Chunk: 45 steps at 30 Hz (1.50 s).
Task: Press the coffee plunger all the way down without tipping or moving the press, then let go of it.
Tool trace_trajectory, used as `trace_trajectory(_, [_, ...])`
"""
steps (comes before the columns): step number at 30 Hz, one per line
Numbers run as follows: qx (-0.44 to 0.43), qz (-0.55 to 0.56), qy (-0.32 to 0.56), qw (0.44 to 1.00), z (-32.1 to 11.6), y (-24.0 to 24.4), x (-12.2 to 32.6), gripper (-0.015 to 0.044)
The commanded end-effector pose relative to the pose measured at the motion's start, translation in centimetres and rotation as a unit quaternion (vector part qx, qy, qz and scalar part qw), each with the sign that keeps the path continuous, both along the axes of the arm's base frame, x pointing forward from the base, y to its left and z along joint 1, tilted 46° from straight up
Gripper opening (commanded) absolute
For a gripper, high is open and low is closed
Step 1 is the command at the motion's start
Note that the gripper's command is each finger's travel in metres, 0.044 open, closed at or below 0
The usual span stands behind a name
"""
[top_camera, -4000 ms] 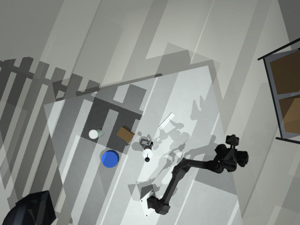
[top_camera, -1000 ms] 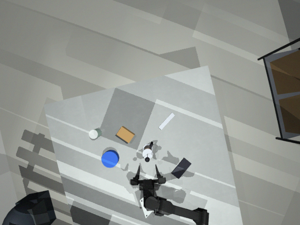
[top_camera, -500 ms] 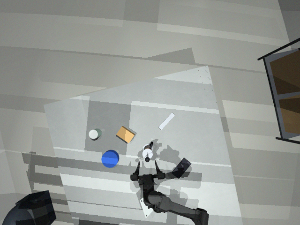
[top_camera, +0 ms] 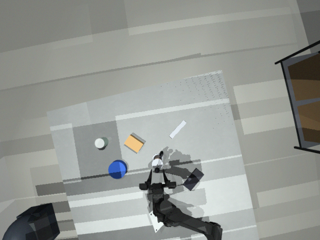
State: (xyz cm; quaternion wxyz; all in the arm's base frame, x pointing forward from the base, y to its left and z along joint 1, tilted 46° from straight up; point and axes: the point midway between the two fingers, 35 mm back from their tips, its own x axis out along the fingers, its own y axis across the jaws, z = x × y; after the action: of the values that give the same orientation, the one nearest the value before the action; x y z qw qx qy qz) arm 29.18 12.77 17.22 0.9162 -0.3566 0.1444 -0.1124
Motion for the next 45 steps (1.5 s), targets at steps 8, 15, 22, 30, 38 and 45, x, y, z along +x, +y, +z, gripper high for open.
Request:
trace_trajectory(8, [-0.002,0.002,0.002,1.000,-0.1,0.0,0.1,0.0116])
trace_trajectory(15, [-0.002,0.002,0.002,1.000,-0.1,0.0,0.1,0.0116])
trace_trajectory(22, [-0.001,0.002,0.003,1.000,-0.8,-0.4,0.4,0.0116])
trace_trajectory(30, [0.000,0.002,0.004,1.000,-1.8,-1.2,0.8,0.0116])
trace_trajectory(38, [0.000,0.002,0.005,1.000,-2.8,-2.0,1.2,0.0116])
trace_trajectory(45, [0.001,0.002,0.005,1.000,-3.6,-2.7,1.6,0.0116])
